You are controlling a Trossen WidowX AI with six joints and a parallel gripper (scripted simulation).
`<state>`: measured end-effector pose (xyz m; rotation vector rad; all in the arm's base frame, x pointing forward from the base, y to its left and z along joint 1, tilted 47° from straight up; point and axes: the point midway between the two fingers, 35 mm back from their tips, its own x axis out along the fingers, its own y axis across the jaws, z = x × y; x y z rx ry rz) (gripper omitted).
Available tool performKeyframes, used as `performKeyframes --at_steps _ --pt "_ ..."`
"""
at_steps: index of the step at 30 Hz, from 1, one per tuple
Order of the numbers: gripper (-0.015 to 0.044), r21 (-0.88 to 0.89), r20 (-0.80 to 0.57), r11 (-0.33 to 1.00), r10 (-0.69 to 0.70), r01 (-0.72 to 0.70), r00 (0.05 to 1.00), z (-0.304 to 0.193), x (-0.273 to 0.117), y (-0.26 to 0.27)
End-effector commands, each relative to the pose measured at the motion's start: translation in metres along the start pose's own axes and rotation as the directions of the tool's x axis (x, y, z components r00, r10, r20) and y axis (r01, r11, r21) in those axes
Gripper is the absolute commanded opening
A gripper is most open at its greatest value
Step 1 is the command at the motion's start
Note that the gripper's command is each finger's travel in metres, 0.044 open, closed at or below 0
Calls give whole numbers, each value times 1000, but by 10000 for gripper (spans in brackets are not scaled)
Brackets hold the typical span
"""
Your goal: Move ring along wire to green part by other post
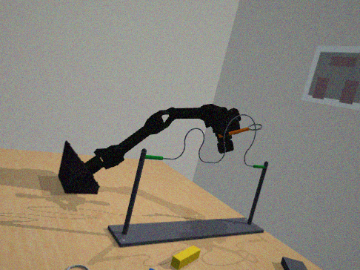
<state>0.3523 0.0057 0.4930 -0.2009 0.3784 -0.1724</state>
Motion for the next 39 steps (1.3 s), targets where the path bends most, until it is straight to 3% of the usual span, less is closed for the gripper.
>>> performKeyframes --at_steps 1,39 --pt "-150 46 -4 999 27 -26 1000 0 2 3" --pt "-150 456 40 864 222 -216 974 3 0 17"
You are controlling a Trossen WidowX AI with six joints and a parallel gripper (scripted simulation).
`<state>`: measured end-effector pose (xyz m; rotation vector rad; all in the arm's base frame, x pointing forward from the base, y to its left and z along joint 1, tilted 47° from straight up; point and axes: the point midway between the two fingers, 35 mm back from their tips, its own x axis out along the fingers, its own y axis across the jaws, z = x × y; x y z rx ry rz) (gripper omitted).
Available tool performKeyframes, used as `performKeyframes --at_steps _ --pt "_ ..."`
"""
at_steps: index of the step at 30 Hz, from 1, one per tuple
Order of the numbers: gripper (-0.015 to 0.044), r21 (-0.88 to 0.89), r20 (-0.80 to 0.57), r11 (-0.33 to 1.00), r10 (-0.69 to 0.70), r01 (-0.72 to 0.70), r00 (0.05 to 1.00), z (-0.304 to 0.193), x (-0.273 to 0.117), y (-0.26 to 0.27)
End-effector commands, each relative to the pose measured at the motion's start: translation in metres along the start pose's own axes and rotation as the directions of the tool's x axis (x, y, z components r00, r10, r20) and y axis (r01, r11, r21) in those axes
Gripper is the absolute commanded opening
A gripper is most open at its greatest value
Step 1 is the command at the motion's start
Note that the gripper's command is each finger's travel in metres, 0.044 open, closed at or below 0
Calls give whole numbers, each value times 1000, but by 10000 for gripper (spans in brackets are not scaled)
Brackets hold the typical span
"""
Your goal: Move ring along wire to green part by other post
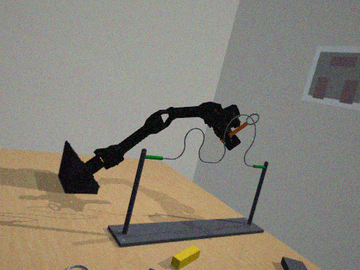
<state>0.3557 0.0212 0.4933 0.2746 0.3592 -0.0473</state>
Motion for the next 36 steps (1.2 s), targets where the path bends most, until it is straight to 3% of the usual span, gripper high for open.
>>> performKeyframes --at_steps 1,36 --pt "-150 46 -5 999 24 -24 1000 -1 1 2" --pt "-150 427 35 883 201 -197 979 1 0 15"
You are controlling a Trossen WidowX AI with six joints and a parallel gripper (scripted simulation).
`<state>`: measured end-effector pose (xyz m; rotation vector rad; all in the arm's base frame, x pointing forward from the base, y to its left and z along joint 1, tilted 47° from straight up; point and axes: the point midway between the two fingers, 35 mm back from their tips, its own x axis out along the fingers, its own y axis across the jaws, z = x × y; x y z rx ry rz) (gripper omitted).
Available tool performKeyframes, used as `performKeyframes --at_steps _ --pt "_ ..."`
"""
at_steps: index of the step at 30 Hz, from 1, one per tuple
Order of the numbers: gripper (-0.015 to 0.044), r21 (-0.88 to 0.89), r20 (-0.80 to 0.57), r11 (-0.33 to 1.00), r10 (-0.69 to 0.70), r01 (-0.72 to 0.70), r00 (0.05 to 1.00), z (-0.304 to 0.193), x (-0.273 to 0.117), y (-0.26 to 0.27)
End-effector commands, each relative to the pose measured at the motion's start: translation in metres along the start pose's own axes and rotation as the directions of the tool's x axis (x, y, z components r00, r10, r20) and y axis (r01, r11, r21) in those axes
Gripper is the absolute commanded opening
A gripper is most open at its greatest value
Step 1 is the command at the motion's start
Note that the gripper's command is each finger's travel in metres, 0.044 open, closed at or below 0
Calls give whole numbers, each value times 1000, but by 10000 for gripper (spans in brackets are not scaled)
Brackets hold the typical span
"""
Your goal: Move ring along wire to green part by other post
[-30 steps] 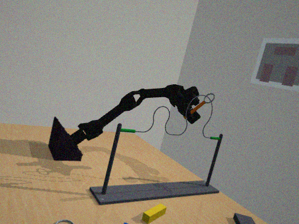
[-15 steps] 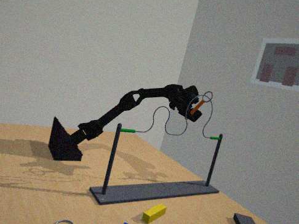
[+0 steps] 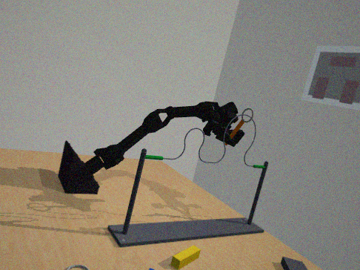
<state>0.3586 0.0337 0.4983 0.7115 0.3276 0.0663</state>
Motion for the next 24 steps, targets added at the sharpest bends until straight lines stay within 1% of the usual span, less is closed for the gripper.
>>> performKeyframes --at_steps 1,24 --pt "-150 46 -4 999 24 -24 1000 -1 -1 2" --pt "-150 302 15 943 140 -138 990 0 -1 10"
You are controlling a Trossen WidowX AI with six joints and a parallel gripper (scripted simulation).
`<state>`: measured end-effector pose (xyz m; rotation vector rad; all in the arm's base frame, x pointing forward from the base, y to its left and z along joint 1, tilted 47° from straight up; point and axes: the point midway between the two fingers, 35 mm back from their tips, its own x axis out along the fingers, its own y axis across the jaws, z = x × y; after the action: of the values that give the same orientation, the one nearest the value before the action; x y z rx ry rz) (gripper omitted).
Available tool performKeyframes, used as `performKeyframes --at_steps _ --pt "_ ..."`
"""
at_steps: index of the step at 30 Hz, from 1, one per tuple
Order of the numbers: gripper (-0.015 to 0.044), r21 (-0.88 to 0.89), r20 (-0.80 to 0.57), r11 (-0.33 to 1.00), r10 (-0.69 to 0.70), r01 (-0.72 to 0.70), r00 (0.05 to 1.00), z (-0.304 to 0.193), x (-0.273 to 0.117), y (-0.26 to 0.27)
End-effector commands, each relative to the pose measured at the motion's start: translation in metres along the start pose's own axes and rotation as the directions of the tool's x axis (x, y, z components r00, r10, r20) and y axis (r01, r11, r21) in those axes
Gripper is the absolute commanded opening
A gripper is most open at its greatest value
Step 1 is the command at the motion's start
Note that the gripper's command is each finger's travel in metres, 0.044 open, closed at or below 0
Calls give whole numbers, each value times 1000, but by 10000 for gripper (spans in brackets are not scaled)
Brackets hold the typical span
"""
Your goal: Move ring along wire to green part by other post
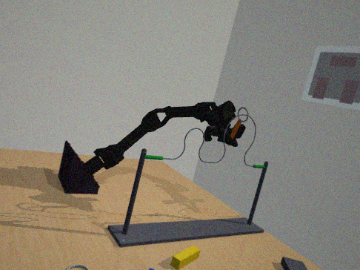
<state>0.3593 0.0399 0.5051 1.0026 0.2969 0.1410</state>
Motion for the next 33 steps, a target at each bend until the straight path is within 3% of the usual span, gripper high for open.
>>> performKeyframes --at_steps 1,33 --pt "-150 46 -5 999 22 -22 1000 -1 -1 2" --pt "-150 397 28 902 176 -173 984 1 -2 13"
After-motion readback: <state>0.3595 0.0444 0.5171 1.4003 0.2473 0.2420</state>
